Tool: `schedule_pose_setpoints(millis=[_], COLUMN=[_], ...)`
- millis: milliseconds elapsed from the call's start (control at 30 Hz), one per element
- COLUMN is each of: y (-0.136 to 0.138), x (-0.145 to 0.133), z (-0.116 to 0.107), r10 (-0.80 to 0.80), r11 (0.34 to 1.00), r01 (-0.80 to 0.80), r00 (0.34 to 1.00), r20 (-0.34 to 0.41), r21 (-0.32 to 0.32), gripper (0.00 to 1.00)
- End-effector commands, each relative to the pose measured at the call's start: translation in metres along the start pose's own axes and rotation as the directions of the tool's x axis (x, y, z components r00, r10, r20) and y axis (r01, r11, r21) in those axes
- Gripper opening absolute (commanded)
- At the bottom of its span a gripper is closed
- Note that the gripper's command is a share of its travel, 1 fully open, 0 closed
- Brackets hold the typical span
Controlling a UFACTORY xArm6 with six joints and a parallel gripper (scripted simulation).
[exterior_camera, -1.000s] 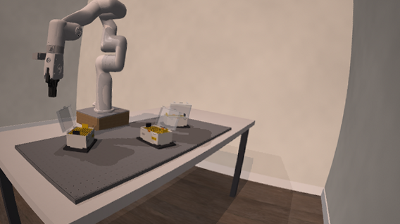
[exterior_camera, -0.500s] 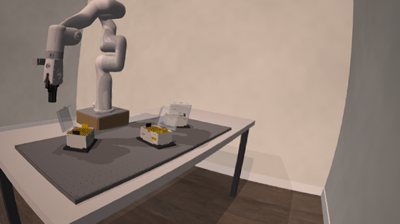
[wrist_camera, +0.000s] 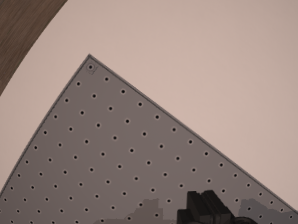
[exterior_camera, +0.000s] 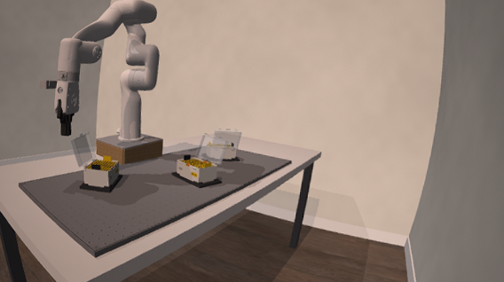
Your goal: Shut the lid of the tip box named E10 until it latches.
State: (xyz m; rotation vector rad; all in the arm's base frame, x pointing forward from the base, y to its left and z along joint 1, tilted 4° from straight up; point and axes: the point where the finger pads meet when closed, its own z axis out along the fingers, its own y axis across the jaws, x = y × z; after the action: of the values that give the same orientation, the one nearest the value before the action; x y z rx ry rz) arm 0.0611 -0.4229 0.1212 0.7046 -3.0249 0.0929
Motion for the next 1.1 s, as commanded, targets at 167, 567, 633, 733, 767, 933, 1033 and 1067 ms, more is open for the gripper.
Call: schedule_pose_setpoints(millis=[167, 567, 633, 733, 767, 933, 1033, 1067], y=[-0.002, -0.002, -0.002, -0.002, -0.002, -0.002, -0.002, -0.002], x=[0.001, 0.001, 0.001, 0.001, 0.001, -0.006, -0.010, -0.011], z=[0.011, 0.017, 0.017, 0.017, 0.017, 0.017, 0.016, 0.016], r10=[0.000, 0.000, 0.000, 0.000, 0.000, 0.000, 0.000, 0.000], r11=[1.000, 1.000, 1.000, 1.000, 1.000, 1.000, 1.000, 1.000], r01=[0.000, 0.000, 0.000, 0.000, 0.000, 0.000, 0.000, 0.000], r00=[1.000, 1.000, 1.000, 1.000, 1.000, 1.000, 1.000, 1.000], r20=[-0.001, -0.001, -0.001, -0.001, -0.001, -0.001, -0.001, -0.001], r21=[0.004, 0.004, 0.004, 0.004, 0.004, 0.004, 0.004, 0.004], gripper=[0.00, 0.00, 0.00, 0.00, 0.00, 0.00, 0.00, 0.00])
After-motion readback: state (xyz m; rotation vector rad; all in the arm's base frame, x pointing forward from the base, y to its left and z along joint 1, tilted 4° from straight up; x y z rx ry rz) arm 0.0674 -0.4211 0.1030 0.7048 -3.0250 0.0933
